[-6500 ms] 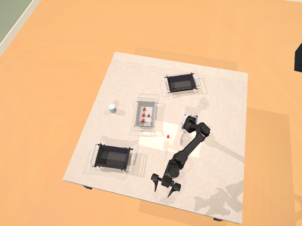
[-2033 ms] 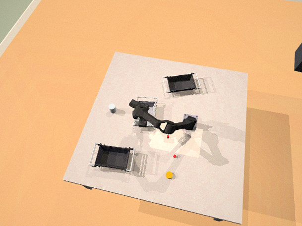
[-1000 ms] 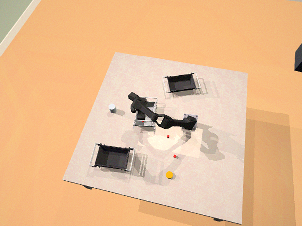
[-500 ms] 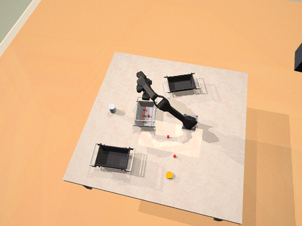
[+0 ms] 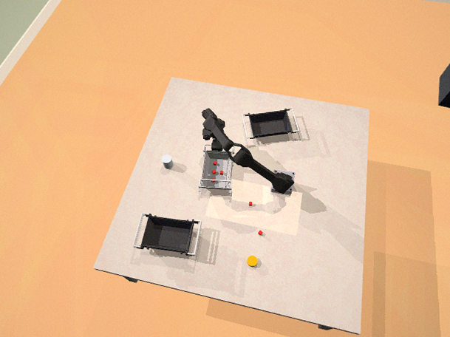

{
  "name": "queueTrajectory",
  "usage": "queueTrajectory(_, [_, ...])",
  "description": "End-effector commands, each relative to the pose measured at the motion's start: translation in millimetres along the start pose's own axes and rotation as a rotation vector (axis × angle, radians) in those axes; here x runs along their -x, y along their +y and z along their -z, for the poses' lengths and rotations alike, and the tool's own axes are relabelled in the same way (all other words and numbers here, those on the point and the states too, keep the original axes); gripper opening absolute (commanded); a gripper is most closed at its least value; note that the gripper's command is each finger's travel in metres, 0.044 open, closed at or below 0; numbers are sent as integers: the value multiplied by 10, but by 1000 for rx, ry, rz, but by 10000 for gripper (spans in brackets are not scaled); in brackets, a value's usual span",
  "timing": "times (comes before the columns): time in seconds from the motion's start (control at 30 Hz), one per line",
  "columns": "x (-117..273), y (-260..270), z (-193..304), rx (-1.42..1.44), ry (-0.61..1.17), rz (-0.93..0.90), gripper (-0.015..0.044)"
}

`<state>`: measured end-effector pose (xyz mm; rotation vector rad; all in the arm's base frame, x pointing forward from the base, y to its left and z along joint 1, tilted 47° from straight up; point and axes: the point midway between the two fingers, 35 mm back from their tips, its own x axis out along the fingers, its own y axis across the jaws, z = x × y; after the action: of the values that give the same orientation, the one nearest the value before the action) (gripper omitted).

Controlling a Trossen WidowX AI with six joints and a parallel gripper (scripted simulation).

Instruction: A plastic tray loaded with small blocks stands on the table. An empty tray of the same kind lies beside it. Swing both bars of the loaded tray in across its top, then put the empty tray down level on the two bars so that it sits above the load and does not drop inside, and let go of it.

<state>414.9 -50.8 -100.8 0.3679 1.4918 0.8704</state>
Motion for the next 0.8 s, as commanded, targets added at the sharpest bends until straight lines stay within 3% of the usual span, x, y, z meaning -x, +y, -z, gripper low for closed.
queueTrajectory(0.0, [-189, 7, 17, -10, 5, -10, 80])
queueTrajectory(0.37, [-408, 20, 30, -10, 5, -12, 80])
queueTrajectory(0.77, [-106, 218, 27, -11, 6, -12, 80])
